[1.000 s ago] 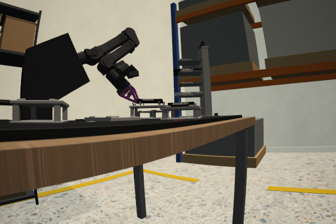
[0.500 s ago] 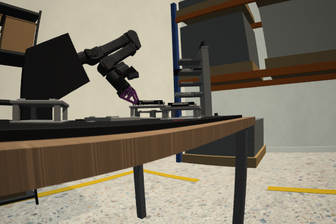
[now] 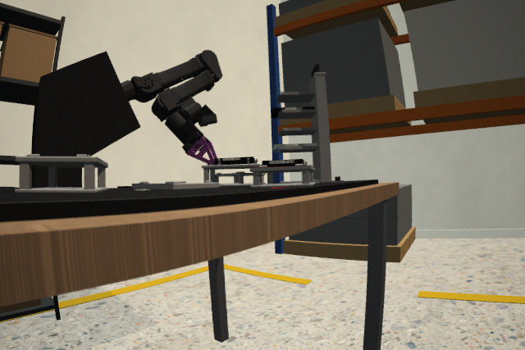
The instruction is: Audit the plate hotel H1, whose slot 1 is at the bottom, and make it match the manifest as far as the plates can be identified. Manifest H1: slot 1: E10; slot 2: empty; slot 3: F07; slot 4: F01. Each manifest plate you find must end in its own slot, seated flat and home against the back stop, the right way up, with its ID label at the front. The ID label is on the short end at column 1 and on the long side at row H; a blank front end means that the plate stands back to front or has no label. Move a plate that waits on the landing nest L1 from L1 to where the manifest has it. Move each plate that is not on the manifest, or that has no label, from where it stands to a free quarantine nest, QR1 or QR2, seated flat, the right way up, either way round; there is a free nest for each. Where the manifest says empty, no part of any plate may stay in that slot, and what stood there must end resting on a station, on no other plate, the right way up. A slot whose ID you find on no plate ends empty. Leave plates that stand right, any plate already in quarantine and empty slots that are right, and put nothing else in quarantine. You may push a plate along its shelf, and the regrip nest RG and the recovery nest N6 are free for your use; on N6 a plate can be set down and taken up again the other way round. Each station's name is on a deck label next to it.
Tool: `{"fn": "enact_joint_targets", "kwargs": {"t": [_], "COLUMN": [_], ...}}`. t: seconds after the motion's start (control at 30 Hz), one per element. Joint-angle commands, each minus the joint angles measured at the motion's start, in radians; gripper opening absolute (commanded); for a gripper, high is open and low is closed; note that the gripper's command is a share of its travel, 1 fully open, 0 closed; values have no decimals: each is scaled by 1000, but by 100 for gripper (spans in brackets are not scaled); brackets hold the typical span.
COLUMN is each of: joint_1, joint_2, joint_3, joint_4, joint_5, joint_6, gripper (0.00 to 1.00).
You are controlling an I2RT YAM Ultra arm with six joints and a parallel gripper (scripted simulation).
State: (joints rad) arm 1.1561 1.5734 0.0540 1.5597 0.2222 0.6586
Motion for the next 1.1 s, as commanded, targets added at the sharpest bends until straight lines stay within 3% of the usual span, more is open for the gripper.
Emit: {"fn": "enact_joint_targets", "kwargs": {"t": [0.0,0.17,0.2,0.67,0.7,1.07], "joint_1": [0,2,4,4,4,4], "joint_2": [11,22,30,30,30,30], "joint_3": [5,9,12,12,12,12], "joint_4": [11,11,11,11,11,11], "joint_5": [19,21,23,23,23,23], "joint_6": [-1,-1,-1,-1,-1,-1], "gripper": [86,86,93,93,100,100]}}
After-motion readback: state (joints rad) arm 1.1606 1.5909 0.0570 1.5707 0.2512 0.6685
